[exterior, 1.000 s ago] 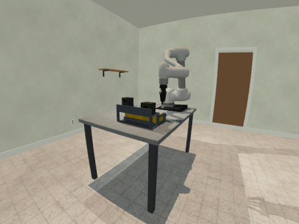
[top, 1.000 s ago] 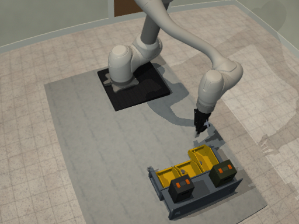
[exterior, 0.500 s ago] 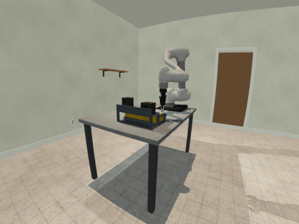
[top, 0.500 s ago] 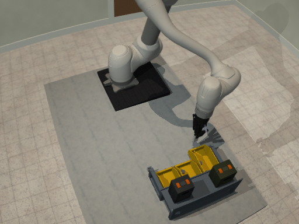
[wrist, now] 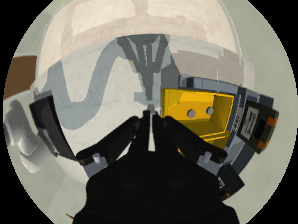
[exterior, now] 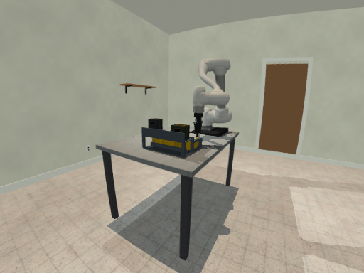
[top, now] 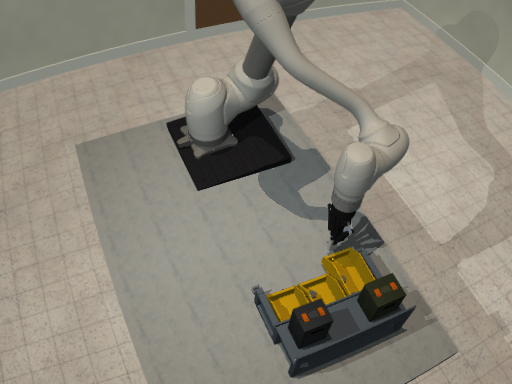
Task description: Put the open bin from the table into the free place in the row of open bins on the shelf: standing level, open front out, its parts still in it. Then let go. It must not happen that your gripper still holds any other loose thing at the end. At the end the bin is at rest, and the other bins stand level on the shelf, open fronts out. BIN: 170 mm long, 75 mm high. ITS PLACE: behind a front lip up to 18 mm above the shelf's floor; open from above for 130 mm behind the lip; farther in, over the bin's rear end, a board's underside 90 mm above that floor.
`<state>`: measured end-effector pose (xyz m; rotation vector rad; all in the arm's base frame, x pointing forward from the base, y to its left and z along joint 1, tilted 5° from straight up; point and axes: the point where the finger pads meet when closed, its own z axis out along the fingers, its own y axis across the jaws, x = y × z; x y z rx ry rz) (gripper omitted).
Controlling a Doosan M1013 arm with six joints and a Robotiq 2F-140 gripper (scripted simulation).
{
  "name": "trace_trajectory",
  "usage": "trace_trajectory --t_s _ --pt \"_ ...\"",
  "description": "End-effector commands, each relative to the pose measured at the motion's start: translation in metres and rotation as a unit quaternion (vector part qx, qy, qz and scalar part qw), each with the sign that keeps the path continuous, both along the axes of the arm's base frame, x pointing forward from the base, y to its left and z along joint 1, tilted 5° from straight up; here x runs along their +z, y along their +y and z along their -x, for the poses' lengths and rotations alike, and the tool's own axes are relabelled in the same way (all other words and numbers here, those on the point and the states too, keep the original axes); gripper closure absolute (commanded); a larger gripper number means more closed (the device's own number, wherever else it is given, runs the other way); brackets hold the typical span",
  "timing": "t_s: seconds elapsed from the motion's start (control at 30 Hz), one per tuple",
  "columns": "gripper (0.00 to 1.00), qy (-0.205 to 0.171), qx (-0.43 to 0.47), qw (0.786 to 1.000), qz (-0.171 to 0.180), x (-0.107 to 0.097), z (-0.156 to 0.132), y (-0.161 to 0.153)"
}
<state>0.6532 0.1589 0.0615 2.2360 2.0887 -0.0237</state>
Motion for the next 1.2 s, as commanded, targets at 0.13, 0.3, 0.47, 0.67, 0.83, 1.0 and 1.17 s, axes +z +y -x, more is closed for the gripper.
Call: trace_trajectory --t_s 0.13,0.3,0.47,0.67,0.83,1.0,1.17 --pt "1.0 0.0 0.0 1.0 0.0 -0.011 -0.001 -0.001" --pt "1.0 0.0 0.0 1.0 0.0 -0.015 -0.001 -0.001" --pt "1.0 0.0 0.0 1.0 0.0 -0.016 -0.001 -0.001" --pt "1.0 0.0 0.0 1.0 0.0 -0.016 -0.001 -0.001" --pt "1.0 0.0 0.0 1.0 0.0 -0.016 -0.001 -0.001" --pt "1.0 0.0 0.0 1.0 0.0 -0.016 -0.001 -0.001" --pt "1.0 0.0 0.0 1.0 0.0 -0.016 -0.001 -0.001"
